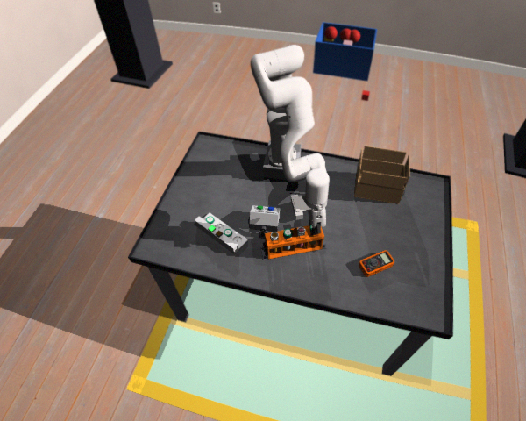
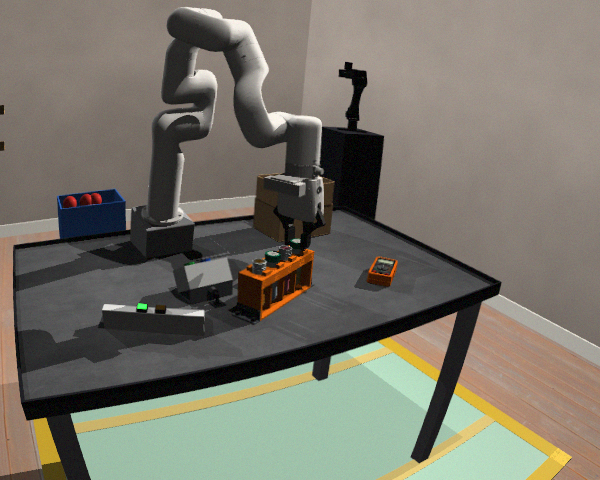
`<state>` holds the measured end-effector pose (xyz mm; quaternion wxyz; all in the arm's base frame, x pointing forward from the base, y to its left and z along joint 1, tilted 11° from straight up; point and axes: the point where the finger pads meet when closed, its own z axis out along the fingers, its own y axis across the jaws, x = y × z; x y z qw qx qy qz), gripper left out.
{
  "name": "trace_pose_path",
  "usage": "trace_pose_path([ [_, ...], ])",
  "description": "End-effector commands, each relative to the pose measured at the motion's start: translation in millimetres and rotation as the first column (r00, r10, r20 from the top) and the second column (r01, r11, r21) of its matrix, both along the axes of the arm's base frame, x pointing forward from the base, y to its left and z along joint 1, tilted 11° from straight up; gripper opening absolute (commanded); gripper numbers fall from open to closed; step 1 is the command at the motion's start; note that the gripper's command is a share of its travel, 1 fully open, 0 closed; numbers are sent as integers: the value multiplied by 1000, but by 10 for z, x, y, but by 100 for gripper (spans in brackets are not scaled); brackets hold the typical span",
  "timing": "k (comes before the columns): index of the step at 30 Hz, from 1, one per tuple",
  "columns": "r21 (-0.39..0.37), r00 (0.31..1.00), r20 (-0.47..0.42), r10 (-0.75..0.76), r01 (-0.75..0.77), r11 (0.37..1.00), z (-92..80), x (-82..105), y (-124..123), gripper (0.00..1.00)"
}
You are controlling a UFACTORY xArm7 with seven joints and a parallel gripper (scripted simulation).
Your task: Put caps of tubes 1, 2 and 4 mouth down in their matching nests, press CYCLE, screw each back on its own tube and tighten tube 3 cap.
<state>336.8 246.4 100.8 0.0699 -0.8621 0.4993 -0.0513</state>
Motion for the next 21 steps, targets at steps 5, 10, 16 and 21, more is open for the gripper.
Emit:
trace_pose_path([
  [5, 34, 915, -2, -403, 403, 915, 6, 5, 13, 0],
  [10, 67, 807, -31, -589, 590, 805, 4, 5, 13, 0],
  [16, 79, 738, -44, -673, 674, 734, 3, 6, 13, 0],
  [21, 79, 738, -44, -673, 674, 734, 3, 6, 13, 46],
])
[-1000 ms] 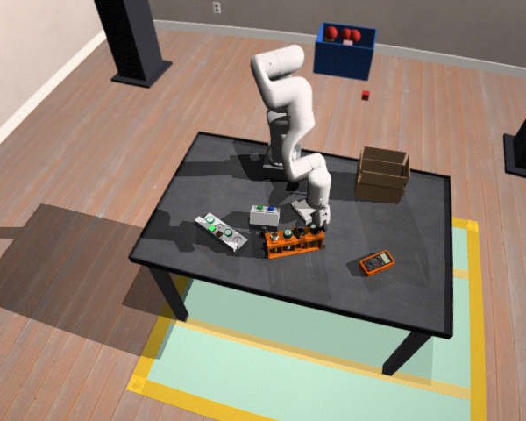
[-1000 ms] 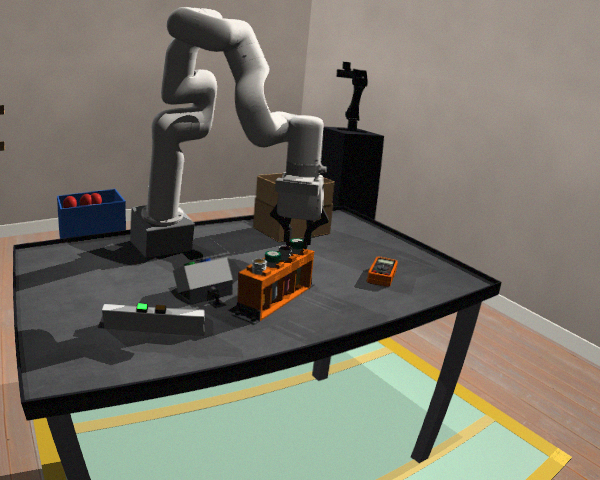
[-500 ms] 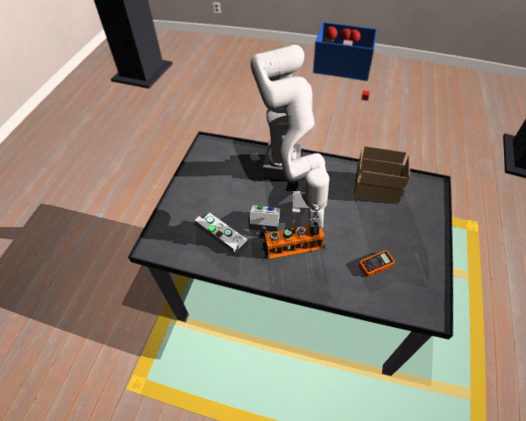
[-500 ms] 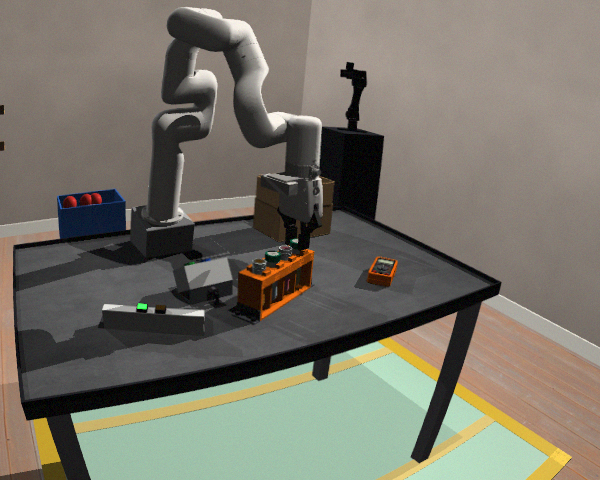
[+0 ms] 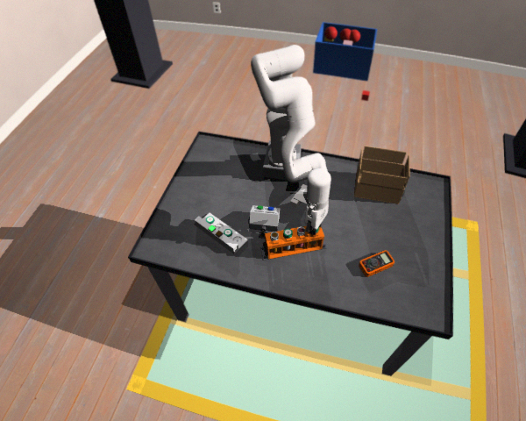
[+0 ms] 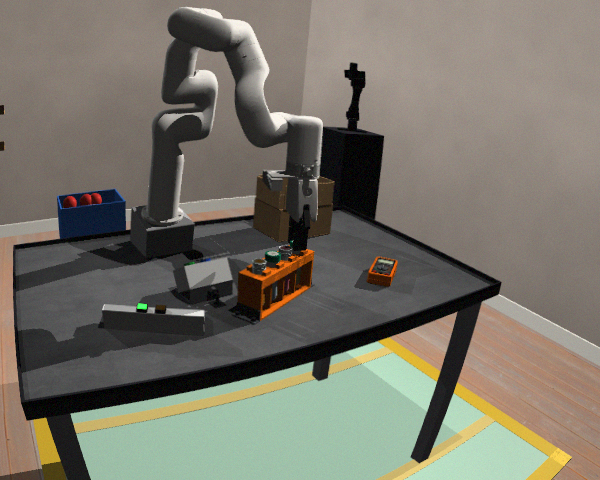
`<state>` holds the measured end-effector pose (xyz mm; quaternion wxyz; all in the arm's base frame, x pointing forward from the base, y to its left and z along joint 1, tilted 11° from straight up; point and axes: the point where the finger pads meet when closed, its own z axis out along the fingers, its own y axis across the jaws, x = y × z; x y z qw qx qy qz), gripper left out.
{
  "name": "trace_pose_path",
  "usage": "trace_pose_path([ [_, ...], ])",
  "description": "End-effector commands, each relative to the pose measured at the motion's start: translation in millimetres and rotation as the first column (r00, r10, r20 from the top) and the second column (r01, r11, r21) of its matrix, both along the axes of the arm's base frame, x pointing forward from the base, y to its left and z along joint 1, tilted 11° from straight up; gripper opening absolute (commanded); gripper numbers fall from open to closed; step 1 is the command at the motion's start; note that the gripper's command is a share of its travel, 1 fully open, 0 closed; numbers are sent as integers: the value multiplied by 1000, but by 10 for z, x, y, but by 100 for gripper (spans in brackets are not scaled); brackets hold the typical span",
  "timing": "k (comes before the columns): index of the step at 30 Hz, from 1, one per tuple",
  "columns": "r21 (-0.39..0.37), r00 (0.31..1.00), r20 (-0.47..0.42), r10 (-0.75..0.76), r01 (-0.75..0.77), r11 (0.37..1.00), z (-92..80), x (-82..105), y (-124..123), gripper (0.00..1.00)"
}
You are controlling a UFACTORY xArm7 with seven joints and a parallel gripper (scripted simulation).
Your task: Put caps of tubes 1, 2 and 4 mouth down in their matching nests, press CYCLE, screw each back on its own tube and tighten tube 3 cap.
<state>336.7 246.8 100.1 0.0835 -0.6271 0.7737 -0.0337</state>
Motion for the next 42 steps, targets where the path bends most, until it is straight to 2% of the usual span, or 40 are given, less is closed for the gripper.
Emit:
trace_pose_path([
  [1, -18, 1000, 12, -21, 21, 1000, 10, 7, 9, 46],
  [10, -18, 1000, 12, -21, 21, 1000, 10, 7, 9, 46],
  [11, -34, 998, 14, 61, -60, 998, 14, 7, 10, 46],
  [13, -34, 998, 14, 61, -60, 998, 14, 7, 10, 46],
  [14, -49, 990, 15, 142, -142, 989, 15, 7, 9, 46],
  [16, -80, 953, 14, 302, -300, 950, 15, 7, 9, 46],
  [21, -120, 869, 4, 495, -491, 863, 15, 7, 9, 46],
  [28, -173, 674, -25, 738, -730, 661, 15, 7, 9, 46],
  [30, -173, 674, -25, 738, -730, 661, 15, 7, 9, 46],
  [31, -184, 595, -38, 803, -794, 580, 15, 7, 9, 46],
  [32, -195, 543, -47, 838, -828, 526, 15, 7, 9, 46],
  [35, -204, 455, -61, 888, -877, 435, 15, 7, 9, 46],
  [42, -204, 455, -61, 888, -877, 435, 15, 7, 9, 46],
])
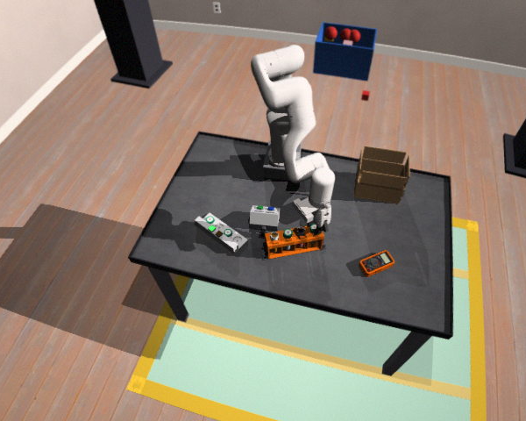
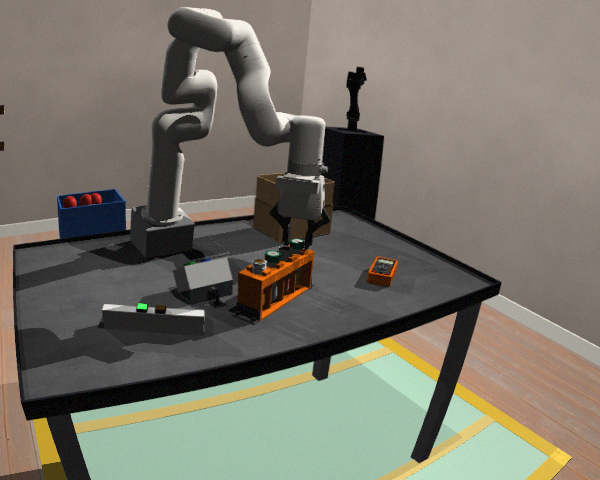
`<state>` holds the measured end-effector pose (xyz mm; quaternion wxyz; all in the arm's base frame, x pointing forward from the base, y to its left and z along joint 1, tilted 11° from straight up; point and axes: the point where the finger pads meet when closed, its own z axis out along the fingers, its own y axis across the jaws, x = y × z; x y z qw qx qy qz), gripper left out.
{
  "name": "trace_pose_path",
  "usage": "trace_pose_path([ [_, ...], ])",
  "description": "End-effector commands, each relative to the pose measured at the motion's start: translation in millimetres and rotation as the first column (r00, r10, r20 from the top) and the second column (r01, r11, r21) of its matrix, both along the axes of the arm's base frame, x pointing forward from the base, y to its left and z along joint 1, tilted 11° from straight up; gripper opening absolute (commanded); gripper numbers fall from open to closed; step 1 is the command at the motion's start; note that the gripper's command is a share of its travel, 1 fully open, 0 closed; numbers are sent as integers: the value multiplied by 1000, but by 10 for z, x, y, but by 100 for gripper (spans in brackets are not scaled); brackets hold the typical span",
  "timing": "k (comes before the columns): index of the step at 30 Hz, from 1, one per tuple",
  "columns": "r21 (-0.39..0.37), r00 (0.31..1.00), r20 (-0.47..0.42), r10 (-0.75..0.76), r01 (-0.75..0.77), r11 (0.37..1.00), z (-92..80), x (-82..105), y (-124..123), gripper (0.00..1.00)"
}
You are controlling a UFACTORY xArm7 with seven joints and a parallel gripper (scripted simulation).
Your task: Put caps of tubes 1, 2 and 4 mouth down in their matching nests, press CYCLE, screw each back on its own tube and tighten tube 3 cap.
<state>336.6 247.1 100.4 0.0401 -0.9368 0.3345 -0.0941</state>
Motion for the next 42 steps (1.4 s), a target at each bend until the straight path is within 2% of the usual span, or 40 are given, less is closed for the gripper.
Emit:
trace_pose_path([
  [1, 14, 999, -19, 28, -28, 1000, 12, 7, 7, 46],
  [2, 14, 999, -19, 28, -28, 1000, 12, 7, 7, 0],
  [16, 14, 999, -19, 28, -28, 1000, 12, 7, 7, 0],
  [20, 50, 986, -27, -166, 168, 985, 11, 7, 6, 0],
  [22, 50, 986, -27, -166, 168, 985, 11, 7, 6, 0],
  [27, 92, 916, -48, -399, 402, 911, 9, 8, 6, 0],
  [32, 126, 795, -77, -602, 607, 785, 7, 8, 6, 0],
  [42, 128, 786, -79, -614, 618, 775, 7, 8, 6, 0],
])
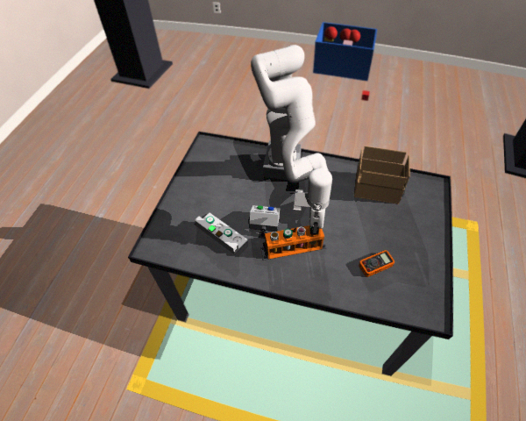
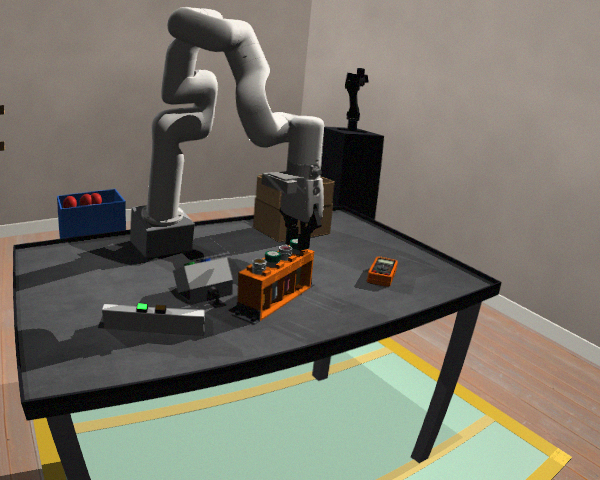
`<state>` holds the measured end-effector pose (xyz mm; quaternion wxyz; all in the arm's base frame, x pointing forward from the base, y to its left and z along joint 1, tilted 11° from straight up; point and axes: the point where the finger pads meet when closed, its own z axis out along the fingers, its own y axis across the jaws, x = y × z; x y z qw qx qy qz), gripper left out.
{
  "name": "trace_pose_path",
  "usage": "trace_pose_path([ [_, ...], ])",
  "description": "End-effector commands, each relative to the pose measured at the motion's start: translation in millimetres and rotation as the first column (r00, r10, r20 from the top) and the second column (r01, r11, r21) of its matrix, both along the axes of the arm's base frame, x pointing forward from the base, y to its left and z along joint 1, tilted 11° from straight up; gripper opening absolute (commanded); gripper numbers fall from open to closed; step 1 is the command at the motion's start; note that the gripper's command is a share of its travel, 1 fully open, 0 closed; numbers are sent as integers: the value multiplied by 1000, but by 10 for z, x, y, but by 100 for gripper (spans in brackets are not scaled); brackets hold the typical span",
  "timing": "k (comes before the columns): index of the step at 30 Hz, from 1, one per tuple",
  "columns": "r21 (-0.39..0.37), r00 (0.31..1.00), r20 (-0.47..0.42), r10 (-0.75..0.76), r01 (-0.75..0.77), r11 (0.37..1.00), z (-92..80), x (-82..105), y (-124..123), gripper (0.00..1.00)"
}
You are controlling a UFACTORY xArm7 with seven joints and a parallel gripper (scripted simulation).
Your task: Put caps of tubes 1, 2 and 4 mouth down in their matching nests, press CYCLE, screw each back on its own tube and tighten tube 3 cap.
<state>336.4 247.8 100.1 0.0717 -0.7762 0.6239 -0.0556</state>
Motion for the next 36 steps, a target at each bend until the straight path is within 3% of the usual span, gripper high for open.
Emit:
trace_pose_path([
  [1, -9, 1000, 8, -15, 15, 1000, 10, 10, -1, 46],
  [14, -9, 1000, 8, -15, 15, 1000, 38, 5, -1, 46],
  [28, -9, 1000, 8, -15, 15, 1000, 452, -72, -13, 46],
  [32, -9, 1000, 8, -15, 15, 1000, 462, -74, -14, 46],
  [36, -66, 959, 10, 283, -282, 957, 465, -6, -335, 46],
])
